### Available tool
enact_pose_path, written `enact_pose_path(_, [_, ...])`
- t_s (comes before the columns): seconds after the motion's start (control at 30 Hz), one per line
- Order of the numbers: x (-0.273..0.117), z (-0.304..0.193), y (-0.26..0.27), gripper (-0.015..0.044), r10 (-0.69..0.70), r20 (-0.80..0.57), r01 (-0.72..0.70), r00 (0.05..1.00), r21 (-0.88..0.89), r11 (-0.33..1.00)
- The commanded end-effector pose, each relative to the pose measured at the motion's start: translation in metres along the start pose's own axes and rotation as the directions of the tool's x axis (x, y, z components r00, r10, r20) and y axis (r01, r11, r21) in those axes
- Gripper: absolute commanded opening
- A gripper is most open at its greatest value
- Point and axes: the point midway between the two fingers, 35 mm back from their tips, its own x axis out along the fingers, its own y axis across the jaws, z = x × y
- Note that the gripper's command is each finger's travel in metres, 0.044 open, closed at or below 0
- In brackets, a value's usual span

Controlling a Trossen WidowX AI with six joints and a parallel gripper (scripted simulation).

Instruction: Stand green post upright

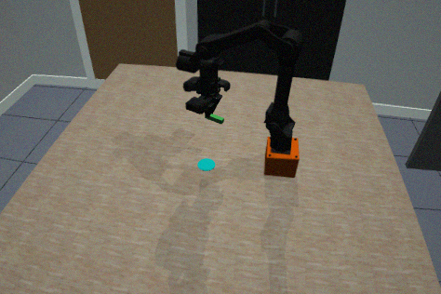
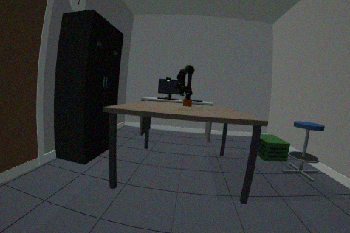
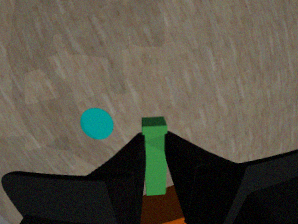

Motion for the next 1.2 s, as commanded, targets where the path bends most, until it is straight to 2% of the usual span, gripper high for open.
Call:
enact_pose_path(0.0, [-0.002,-0.004,0.011,0.0023,-0.005,0.002,0.005,1.0,-0.135,0.991])
enact_pose_path(0.33, [-0.005,-0.014,0.039,0.0023,-0.002,0.002,0.003,1.0,-0.458,0.889])
enact_pose_path(0.7, [-0.008,-0.029,0.068,0.0023,0.002,0.002,0.0,1.0,-0.751,0.661])
enact_pose_path(1.0, [-0.011,-0.043,0.09,0.0023,0.006,0.002,0.0,1.0,-0.912,0.41])
enact_pose_path(1.17, [-0.011,-0.044,0.091,0.0023,0.006,0.002,0.0,1.0,-0.921,0.389])
